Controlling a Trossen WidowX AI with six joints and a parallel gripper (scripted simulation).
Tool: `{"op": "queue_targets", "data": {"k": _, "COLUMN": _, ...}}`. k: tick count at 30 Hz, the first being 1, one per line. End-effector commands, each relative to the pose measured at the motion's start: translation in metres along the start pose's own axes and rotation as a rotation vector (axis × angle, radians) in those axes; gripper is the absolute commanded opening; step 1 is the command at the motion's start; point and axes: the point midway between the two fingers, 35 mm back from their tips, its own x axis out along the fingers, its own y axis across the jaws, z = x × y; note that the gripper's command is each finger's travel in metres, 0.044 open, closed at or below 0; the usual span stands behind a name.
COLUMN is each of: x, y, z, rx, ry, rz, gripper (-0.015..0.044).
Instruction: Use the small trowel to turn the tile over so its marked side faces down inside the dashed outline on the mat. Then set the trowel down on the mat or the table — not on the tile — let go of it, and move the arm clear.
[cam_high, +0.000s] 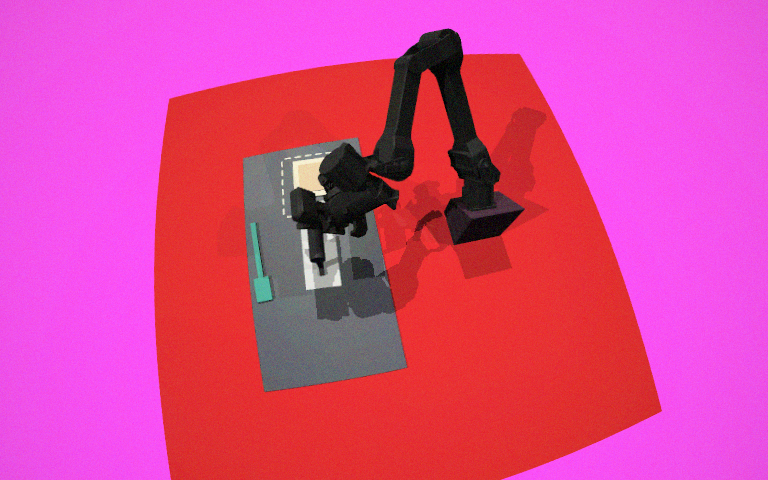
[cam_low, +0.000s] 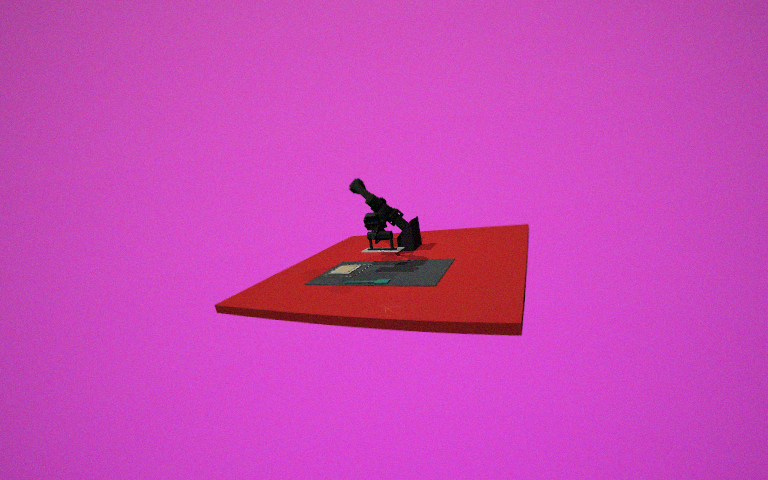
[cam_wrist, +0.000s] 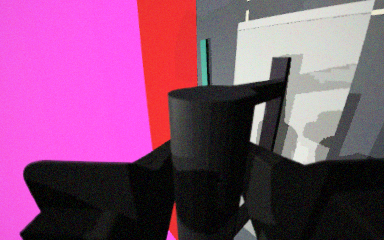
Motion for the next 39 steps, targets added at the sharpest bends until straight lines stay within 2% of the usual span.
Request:
{"op": "queue_targets", "data": {"k": 1, "x": -0.001, "y": 0.002, "z": -0.001, "rx": 0.009, "ry": 0.002, "rz": 0.007, "gripper": 0.0}}
{"op": "queue_targets", "data": {"k": 24, "x": 0.0, "y": 0.0, "z": -0.001, "rx": -0.005, "ry": 0.002, "rz": -0.002, "gripper": 0.0}}
{"op": "queue_targets", "data": {"k": 39, "x": 0.025, "y": 0.001, "z": -0.043, "rx": -0.35, "ry": 0.206, "rz": -0.08, "gripper": 0.0}}
